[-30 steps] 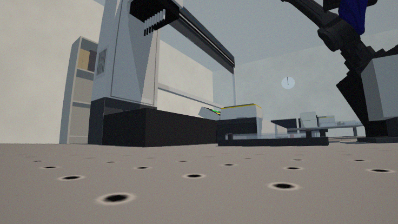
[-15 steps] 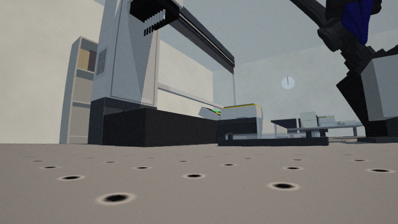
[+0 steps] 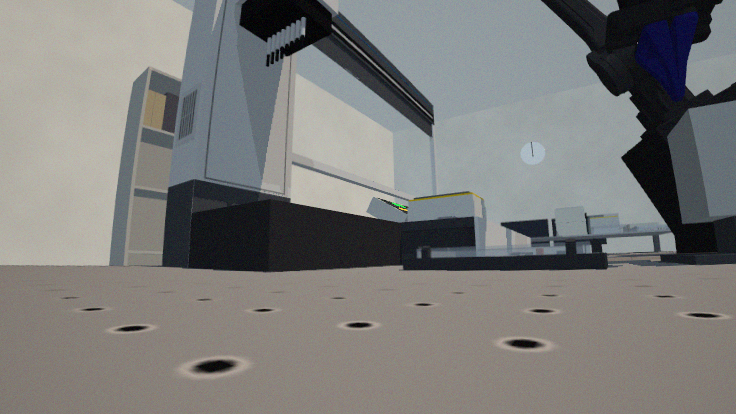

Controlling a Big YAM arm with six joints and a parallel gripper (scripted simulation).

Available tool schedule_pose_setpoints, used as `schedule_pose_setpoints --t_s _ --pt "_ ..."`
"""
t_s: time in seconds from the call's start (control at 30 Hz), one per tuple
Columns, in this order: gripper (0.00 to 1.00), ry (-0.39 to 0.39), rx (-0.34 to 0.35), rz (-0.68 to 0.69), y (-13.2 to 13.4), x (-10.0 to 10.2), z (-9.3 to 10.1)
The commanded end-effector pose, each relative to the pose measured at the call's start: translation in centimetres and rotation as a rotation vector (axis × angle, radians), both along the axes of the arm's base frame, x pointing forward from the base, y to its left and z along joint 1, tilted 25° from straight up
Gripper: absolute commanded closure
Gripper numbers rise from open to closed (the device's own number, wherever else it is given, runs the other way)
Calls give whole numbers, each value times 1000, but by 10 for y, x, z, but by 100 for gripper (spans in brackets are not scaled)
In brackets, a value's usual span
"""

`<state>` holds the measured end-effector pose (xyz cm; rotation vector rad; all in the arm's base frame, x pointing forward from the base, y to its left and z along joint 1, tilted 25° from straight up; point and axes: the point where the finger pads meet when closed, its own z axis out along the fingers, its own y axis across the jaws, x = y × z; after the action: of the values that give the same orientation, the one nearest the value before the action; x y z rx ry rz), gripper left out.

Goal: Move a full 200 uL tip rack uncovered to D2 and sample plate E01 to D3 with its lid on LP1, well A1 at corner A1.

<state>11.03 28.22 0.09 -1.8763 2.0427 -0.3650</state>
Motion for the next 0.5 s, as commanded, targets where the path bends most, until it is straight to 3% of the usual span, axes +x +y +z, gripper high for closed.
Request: schedule_pose_setpoints --t_s 0.0,0.13,0.17,0.23,0.47 --pt "100 0 10 9 3 4 -4" --pt "100 0 10 9 3 5 -7" --pt "100 -4 37 33 10 0 -1" --pt "100 0 9 14 4 6 -11" --pt "100 0 9 15 4 10 -22"
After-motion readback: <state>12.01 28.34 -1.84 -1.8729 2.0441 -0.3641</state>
